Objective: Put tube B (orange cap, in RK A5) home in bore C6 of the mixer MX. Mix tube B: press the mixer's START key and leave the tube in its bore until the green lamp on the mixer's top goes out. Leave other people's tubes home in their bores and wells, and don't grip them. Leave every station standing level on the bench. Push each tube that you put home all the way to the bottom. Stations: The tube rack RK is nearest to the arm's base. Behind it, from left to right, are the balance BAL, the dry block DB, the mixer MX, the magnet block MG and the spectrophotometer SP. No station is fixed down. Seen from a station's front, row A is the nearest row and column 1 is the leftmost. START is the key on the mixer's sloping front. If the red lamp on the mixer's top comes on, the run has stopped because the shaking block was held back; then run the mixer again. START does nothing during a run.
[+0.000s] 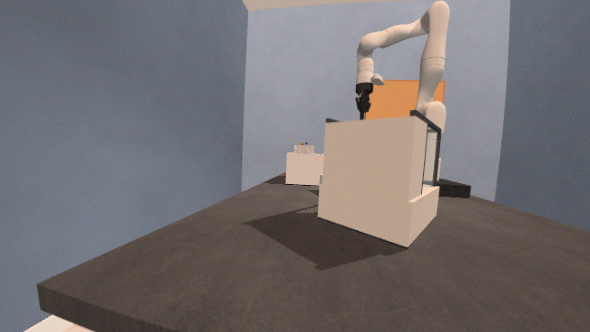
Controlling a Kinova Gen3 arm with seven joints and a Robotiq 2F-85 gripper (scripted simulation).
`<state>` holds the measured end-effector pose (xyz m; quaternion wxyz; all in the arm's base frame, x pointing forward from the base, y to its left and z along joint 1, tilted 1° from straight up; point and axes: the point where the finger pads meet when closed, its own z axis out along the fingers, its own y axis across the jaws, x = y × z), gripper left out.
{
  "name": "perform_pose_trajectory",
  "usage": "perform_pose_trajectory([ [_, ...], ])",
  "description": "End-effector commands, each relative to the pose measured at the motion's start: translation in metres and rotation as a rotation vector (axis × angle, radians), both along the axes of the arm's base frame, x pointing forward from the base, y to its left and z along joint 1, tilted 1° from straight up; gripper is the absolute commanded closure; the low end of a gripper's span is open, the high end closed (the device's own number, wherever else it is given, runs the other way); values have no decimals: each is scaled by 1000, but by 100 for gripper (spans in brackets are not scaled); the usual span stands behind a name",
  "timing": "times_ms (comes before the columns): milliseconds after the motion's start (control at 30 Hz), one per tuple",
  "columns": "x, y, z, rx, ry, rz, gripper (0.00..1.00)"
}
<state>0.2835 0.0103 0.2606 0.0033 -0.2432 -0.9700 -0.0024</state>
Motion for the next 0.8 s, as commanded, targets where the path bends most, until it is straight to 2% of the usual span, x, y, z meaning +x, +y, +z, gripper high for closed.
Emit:
perform_pose_trajectory([
  [0,-4,0,8,1,-1,50,90],
  [767,-5,0,10,3,-4,470,90],
])
